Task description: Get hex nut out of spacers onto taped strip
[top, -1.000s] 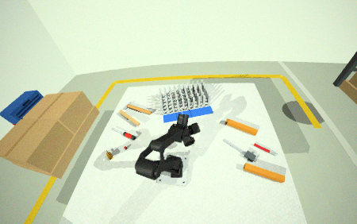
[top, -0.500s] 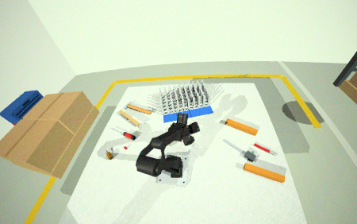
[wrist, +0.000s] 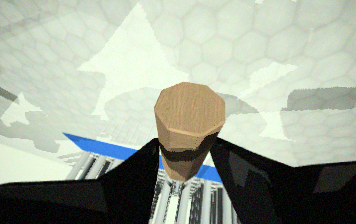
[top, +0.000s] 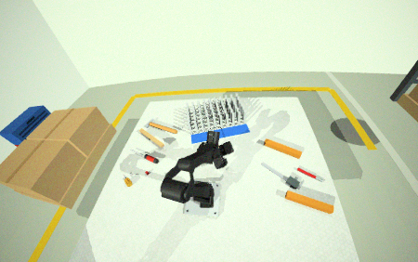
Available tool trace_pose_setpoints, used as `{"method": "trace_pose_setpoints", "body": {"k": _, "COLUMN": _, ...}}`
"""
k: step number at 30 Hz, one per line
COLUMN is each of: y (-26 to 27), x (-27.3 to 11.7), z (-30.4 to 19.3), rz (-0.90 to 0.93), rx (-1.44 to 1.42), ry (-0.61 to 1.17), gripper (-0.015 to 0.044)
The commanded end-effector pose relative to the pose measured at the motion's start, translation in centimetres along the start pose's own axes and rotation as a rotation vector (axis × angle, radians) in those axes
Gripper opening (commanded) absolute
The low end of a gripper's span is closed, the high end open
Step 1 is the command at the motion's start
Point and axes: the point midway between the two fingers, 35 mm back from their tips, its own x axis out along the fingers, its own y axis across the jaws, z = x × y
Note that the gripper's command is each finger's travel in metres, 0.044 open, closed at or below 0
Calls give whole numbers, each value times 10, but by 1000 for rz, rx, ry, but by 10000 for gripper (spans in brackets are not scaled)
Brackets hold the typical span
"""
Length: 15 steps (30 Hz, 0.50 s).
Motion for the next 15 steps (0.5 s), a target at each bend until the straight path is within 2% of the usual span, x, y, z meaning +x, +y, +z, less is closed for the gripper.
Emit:
{"method": "trace_pose_setpoints", "body": {"k": 1, "y": 3, "x": 0, "z": -6, "rz": 9, "rx": 5, "ry": 12, "gripper": 0}}
{"method": "trace_pose_setpoints", "body": {"k": 15, "y": 3, "x": 4, "z": -13, "rz": 9, "rx": 5, "ry": 12, "gripper": 0}}
